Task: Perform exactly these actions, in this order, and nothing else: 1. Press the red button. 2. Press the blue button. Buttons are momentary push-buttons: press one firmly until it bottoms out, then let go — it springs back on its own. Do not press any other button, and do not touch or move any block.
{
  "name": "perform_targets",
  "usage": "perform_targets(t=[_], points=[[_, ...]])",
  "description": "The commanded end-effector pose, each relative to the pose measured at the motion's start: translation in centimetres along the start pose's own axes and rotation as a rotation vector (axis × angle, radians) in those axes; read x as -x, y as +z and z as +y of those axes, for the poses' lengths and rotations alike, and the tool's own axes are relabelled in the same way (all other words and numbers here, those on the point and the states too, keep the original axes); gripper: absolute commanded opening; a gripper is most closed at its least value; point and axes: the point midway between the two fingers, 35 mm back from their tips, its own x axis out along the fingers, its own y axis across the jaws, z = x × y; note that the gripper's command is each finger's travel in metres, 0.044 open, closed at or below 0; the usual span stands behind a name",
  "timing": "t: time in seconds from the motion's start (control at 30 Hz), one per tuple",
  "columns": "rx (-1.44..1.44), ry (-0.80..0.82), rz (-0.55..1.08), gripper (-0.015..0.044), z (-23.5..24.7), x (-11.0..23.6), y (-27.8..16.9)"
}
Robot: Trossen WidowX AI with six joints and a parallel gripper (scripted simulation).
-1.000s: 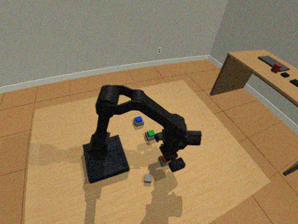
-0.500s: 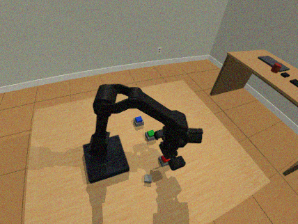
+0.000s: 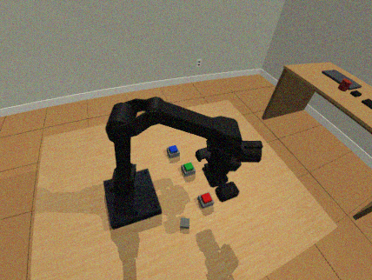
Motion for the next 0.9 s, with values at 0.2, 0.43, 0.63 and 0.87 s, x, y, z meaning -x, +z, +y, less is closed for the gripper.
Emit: perform_targets(t=[0.2,0.43,0.63,0.87], points=[[0.011,0.026,0.001,0.0020,12.7,0.3,1.3],[0.011,0.034,0.006,0.0020,22.8,0.5,-1.5],[0.011,0.035,0.009,0.0020,27.1,0.6,-4.1],[0.011,0.035,0.009,0.0020,27.4,-4.6,-4.1]])
